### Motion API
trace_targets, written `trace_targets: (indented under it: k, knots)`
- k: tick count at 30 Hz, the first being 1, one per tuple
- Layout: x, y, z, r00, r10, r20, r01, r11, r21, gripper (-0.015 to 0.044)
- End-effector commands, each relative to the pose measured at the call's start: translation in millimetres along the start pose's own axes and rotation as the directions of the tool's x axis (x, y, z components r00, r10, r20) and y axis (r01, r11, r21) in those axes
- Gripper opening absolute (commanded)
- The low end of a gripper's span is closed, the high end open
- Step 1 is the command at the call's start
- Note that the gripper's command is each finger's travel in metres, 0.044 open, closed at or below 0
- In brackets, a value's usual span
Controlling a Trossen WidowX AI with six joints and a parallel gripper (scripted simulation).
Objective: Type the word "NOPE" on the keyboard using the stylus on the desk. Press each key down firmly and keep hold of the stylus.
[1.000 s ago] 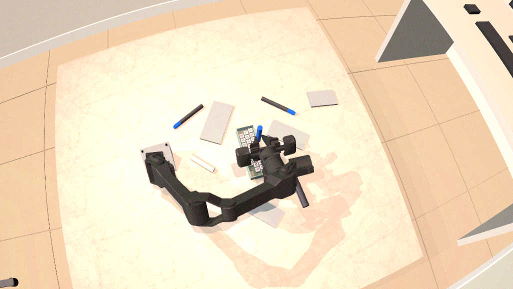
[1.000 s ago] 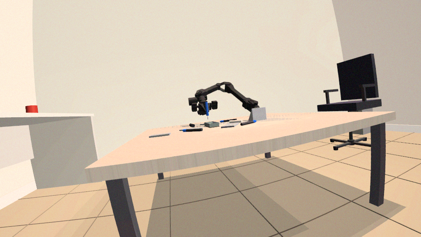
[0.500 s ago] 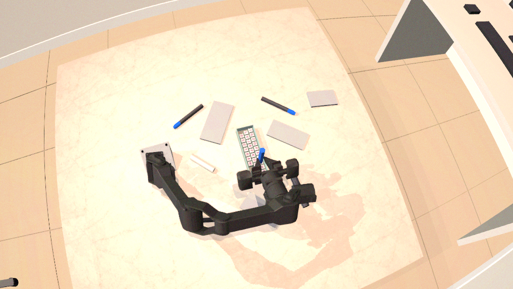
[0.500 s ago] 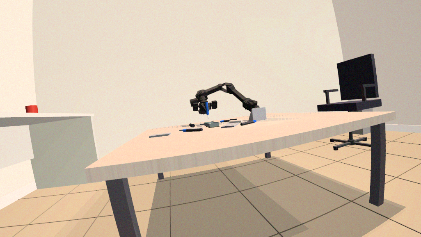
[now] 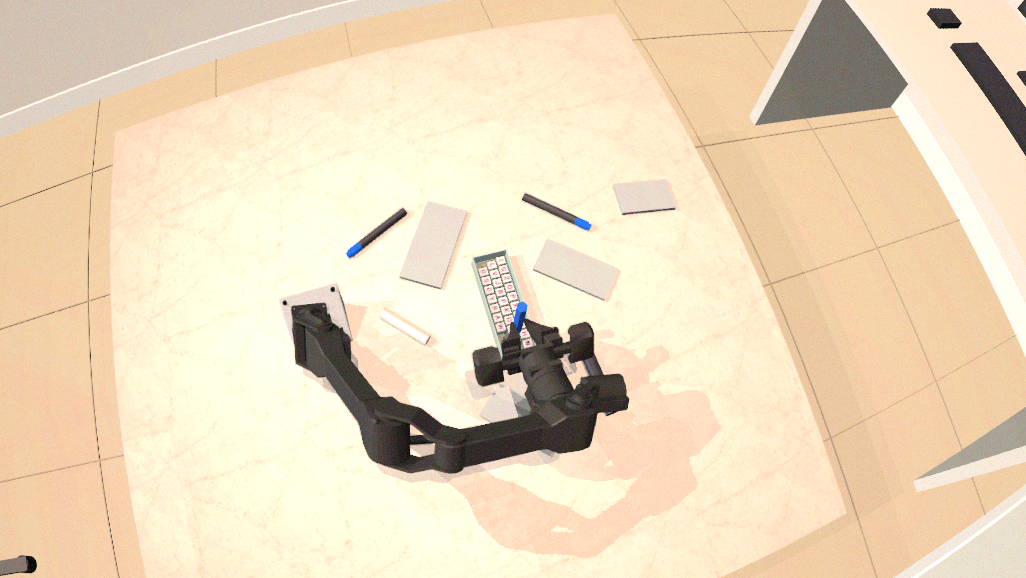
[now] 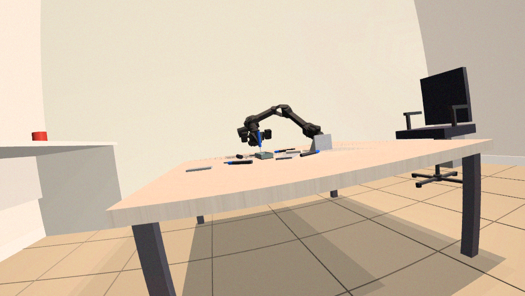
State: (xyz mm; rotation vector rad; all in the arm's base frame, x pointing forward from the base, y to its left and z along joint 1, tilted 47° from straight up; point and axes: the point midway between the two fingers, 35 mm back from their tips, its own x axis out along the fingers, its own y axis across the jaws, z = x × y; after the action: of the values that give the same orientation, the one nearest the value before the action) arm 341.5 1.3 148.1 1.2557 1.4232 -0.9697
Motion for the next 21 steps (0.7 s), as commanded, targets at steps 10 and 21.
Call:
trace_targets:
  k: [10,21]
  knots:
    - [1.1,0.5,2.0,1.0,0.001,0.0,-0.001,1.0,-0.004,0.0081]
    - [4.5,0.5,7.8,1.0,0.001,0.0,-0.001,1.0,-0.004,0.0081]
